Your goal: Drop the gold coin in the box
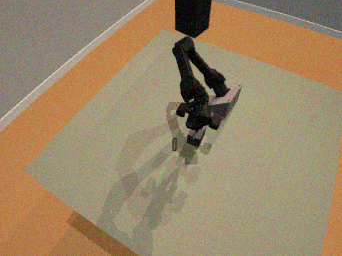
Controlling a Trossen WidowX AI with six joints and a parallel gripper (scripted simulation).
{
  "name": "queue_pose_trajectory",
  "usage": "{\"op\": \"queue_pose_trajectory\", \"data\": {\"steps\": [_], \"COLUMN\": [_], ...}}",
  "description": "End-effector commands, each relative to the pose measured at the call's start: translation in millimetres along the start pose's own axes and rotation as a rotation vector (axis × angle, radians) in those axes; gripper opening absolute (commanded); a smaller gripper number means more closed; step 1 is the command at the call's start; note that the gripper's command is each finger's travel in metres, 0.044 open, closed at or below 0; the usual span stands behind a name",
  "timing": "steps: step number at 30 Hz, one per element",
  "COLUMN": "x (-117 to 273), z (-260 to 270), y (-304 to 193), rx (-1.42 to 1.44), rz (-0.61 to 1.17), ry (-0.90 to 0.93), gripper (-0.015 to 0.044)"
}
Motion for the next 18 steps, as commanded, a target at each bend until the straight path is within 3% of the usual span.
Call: {"op": "queue_pose_trajectory", "data": {"steps": [1, 18], "x": [0.6, -1.1], "z": [2.3, 1.4], "y": [-1.9, -1.8], "rx": [-0.001, 0.001], "rz": [0.002, 0.000], "ry": [0.002, -0.001], "gripper": [0.0000, 0.0000]}}
Point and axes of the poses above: the point midway between the two fingers, 35 mm back from their tips, its own x axis back along the fingers, its own z axis across the jaws, y = z × x, the point moved 8 cm from there along x, back along the fingers
